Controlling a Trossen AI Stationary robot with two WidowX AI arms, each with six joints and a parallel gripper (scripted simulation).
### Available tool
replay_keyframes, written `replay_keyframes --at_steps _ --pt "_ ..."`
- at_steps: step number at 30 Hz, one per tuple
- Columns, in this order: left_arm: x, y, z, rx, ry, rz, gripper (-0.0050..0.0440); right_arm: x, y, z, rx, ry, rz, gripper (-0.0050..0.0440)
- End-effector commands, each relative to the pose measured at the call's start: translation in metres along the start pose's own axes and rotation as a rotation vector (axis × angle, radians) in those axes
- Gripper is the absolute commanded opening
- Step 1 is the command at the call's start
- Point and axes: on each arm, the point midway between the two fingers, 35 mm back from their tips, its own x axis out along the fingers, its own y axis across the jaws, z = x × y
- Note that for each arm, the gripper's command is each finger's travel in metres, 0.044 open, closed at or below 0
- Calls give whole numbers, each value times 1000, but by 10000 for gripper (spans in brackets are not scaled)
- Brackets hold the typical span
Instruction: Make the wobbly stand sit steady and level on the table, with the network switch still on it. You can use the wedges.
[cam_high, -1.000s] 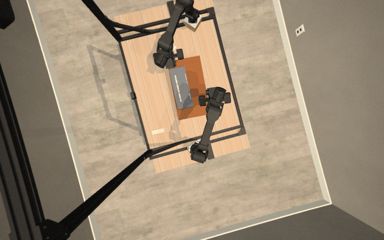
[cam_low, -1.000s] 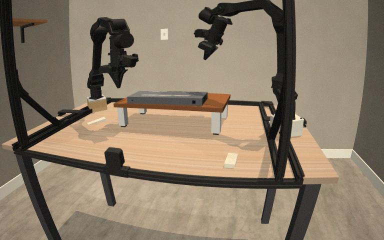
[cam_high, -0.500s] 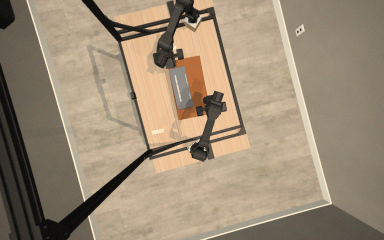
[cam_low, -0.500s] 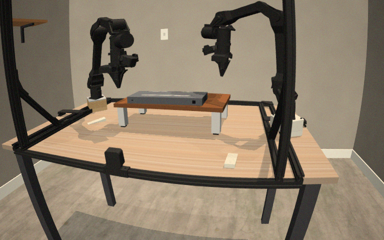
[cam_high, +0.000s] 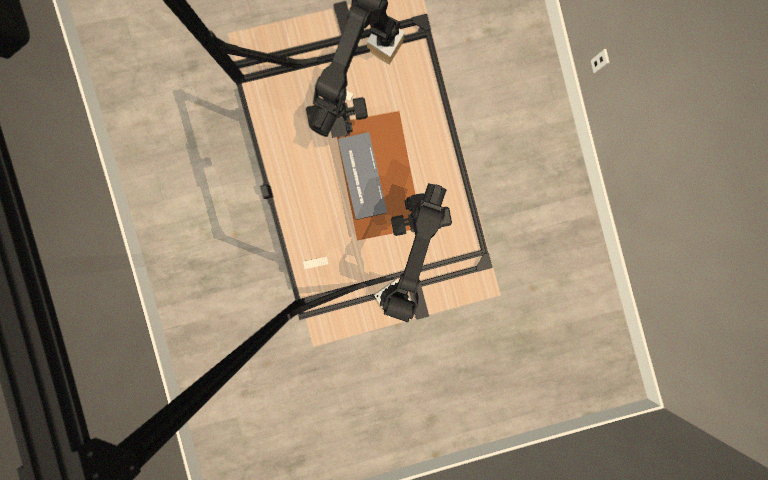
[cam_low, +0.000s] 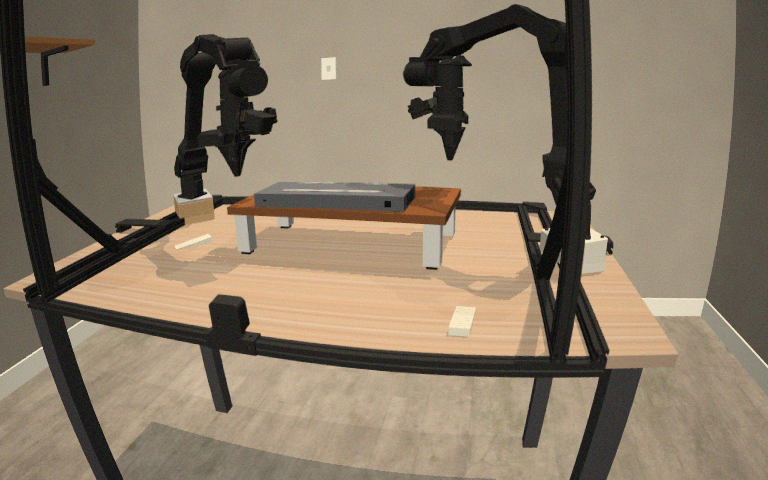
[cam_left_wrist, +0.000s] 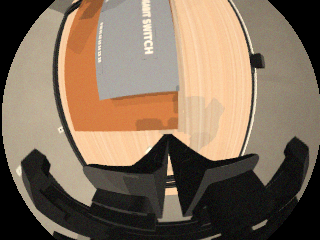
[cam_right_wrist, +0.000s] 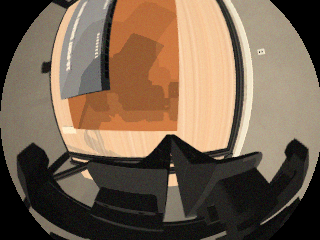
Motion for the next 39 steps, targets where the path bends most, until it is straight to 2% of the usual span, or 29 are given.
replay_keyframes --at_steps 1,6,7,39 --pt "0 0 0 0 0 0 0 2 1 -1 -2 7 6 0" --pt "0 0 0 0 0 0 0 2 1 -1 -2 7 6 0" --pt "0 0 0 0 0 0 0 54 1 -1 -2 7 6 0" --pt "0 0 0 0 0 0 0 54 1 -1 -2 7 6 0"
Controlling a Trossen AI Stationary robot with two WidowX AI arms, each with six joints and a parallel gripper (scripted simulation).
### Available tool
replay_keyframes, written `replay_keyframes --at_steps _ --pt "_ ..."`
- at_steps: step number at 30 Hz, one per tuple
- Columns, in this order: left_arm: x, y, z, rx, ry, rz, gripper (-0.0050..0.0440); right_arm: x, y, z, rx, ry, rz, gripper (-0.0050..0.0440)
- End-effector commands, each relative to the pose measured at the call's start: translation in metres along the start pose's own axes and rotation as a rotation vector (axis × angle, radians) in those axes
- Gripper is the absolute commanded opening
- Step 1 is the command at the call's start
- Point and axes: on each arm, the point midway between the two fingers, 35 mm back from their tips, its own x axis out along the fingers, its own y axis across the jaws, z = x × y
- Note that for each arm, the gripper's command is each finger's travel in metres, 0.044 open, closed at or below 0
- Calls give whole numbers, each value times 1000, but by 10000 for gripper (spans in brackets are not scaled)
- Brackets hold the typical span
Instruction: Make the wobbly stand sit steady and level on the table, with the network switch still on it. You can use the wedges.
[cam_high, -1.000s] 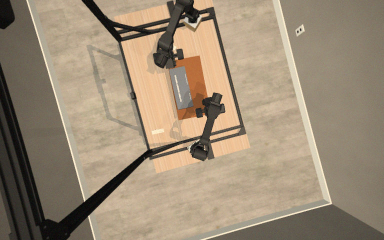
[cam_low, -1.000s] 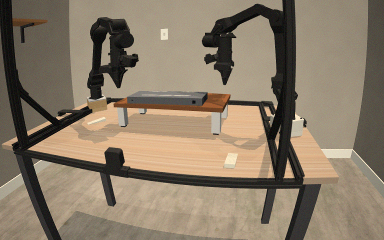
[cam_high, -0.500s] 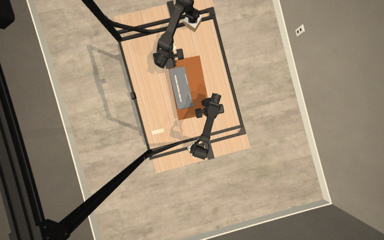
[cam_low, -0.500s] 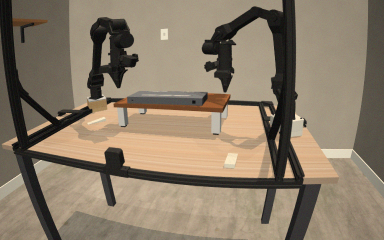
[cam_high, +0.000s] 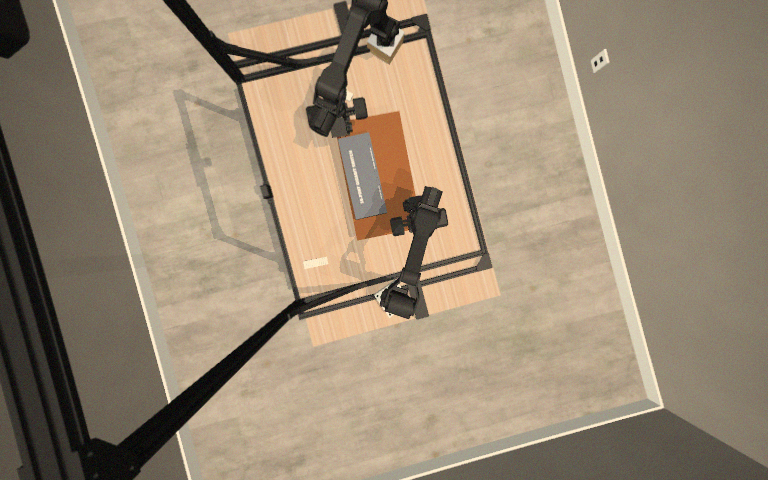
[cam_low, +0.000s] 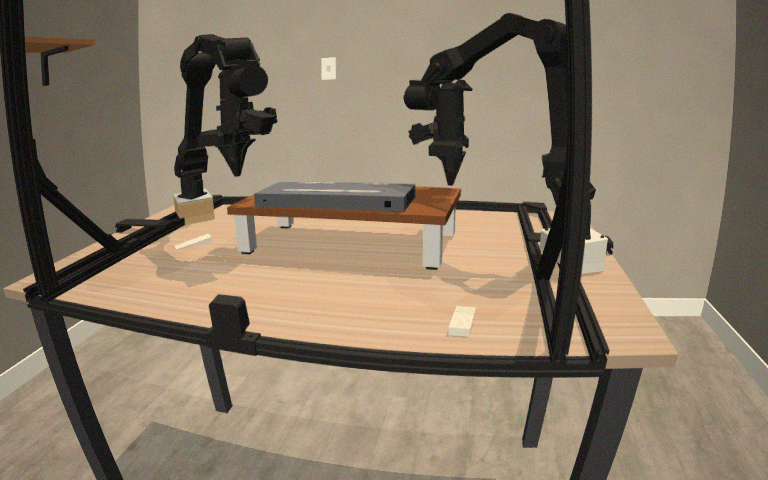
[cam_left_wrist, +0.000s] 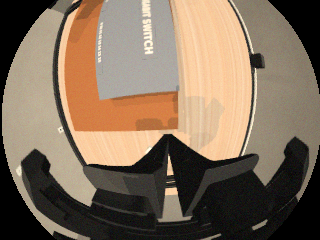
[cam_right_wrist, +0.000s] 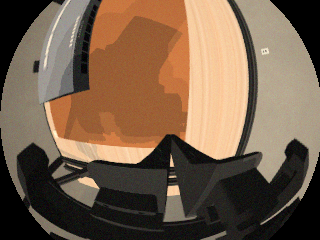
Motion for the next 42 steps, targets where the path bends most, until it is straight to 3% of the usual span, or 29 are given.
replay_keyframes --at_steps 1,2,42 --pt "0 0 0 0 0 0 0 1 0 0 3 2 2 0" --pt "0 0 0 0 0 0 0 17 0 0 3 2 2 0" --pt "0 0 0 0 0 0 0 25 0 0 3 2 2 0"
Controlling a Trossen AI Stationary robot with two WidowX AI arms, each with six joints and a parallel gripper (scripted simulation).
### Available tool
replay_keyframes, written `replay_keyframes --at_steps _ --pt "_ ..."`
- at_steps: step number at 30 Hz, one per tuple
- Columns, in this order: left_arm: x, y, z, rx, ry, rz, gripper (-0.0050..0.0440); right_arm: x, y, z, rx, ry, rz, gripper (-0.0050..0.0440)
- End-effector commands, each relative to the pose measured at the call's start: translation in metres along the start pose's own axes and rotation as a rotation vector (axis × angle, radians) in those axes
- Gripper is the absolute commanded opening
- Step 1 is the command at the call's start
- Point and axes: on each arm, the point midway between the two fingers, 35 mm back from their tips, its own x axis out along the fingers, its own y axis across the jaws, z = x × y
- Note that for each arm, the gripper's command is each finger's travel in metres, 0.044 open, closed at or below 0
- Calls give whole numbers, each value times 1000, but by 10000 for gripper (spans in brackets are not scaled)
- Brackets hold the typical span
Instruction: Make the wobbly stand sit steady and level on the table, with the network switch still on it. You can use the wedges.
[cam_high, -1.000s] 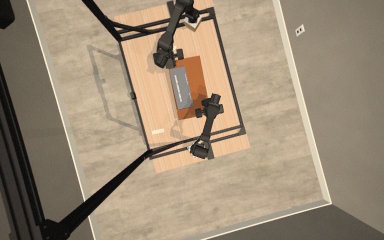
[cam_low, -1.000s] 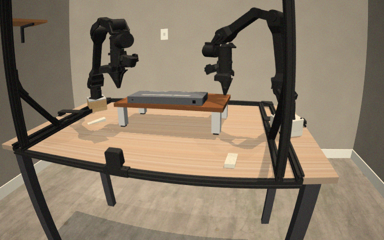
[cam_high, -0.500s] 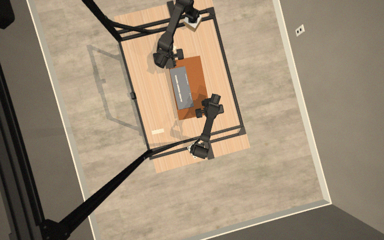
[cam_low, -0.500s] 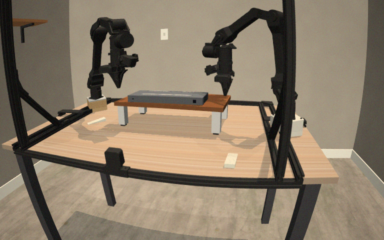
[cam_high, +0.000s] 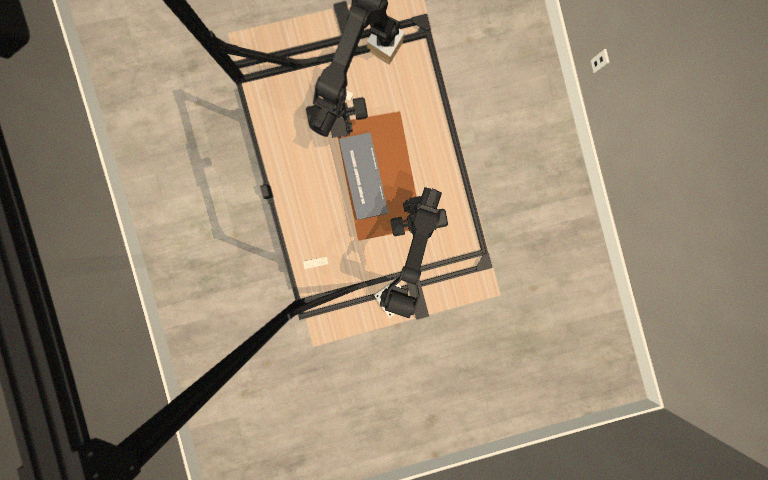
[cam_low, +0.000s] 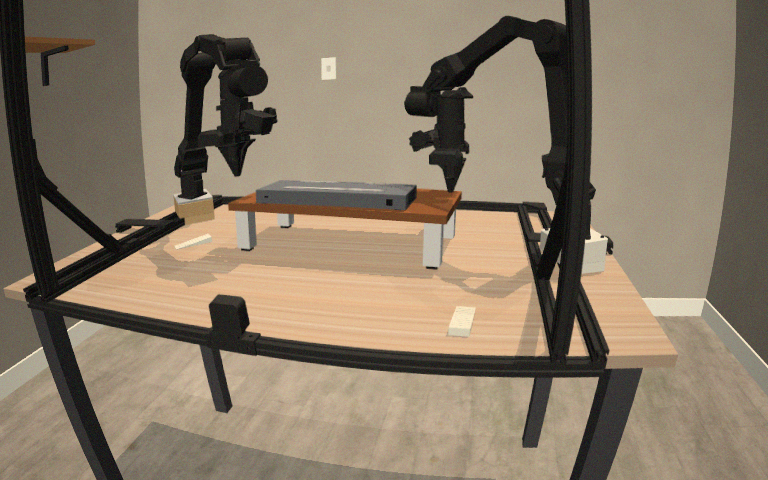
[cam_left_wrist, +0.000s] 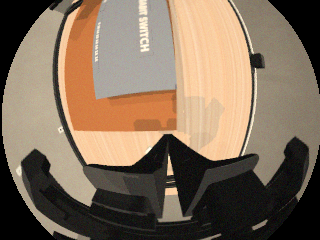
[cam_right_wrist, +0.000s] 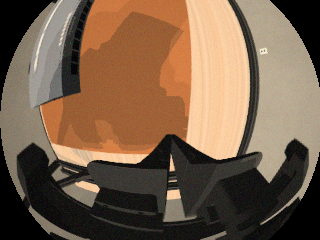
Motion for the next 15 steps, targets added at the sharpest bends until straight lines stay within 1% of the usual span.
replay_keyframes --at_steps 1,10,11,15 --pt "0 0 0 0 0 0 0 9 4 0 1 10 22 0" --pt "0 0 0 0 0 0 0 9 4 0 1 10 22 0" --pt "0 0 0 0 0 0 0 -66 2 1 0 0 0 0" --pt "0 0 0 0 0 0 0 -66 2 1 0 0 0 0"
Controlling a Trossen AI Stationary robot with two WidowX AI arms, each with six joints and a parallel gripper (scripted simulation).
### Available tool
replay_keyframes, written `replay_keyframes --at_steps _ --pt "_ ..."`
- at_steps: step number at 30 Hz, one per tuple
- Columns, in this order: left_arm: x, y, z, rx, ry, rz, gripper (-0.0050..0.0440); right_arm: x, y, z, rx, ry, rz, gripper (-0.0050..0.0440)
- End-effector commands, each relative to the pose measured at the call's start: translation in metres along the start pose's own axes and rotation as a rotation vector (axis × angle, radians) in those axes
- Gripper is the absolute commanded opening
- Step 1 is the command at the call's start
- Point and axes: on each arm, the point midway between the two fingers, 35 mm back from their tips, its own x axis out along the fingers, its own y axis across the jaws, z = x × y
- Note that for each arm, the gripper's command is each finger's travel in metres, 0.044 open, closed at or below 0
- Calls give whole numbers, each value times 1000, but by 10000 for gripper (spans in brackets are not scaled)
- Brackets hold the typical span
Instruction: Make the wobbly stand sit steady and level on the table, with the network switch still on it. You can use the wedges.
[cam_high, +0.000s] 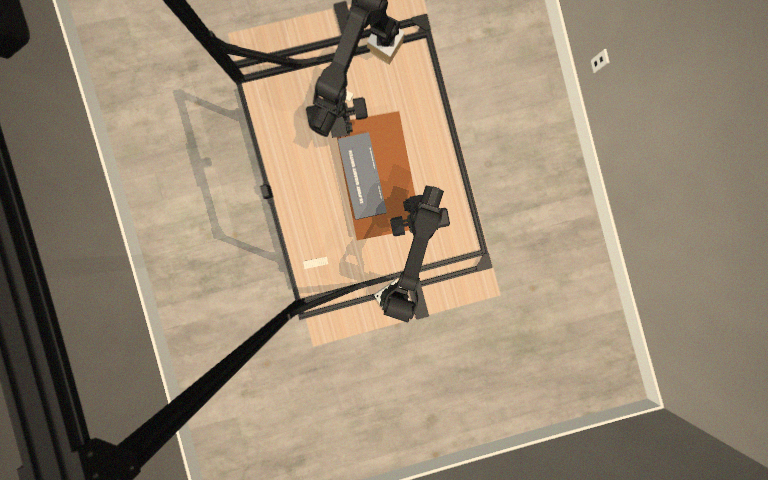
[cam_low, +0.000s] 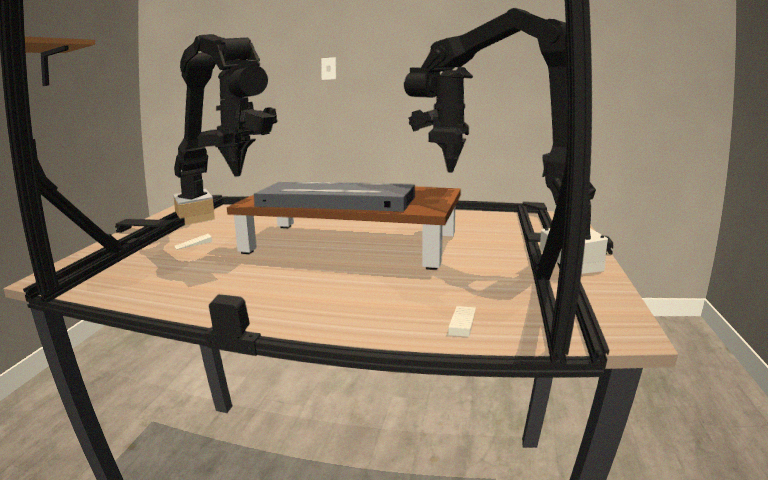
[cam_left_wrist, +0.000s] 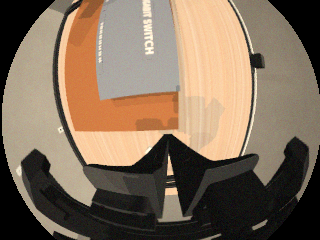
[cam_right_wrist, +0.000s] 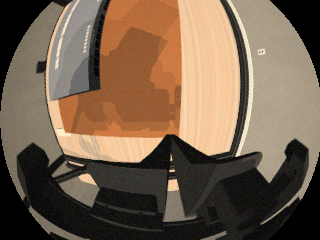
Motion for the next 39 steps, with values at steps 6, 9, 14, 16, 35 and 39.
replay_keyframes --at_steps 6,9,14,16,35,39 --pt "0 0 0 0 0 0 0 -23 0 0 0 1 -4 0" --pt "0 0 0 0 0 0 0 -23 0 0 0 1 -4 0" --pt "0 0 0 0 0 0 0 -34 -10 20 15 -102 -58 0" --pt "0 0 0 0 0 0 0 -49 -21 40 29 -204 -113 0" --pt "0 0 0 0 0 0 0 -189 -63 124 97 -813 -390 0" --pt "0 0 0 0 0 0 0 -243 -68 138 115 -1002 -463 0"
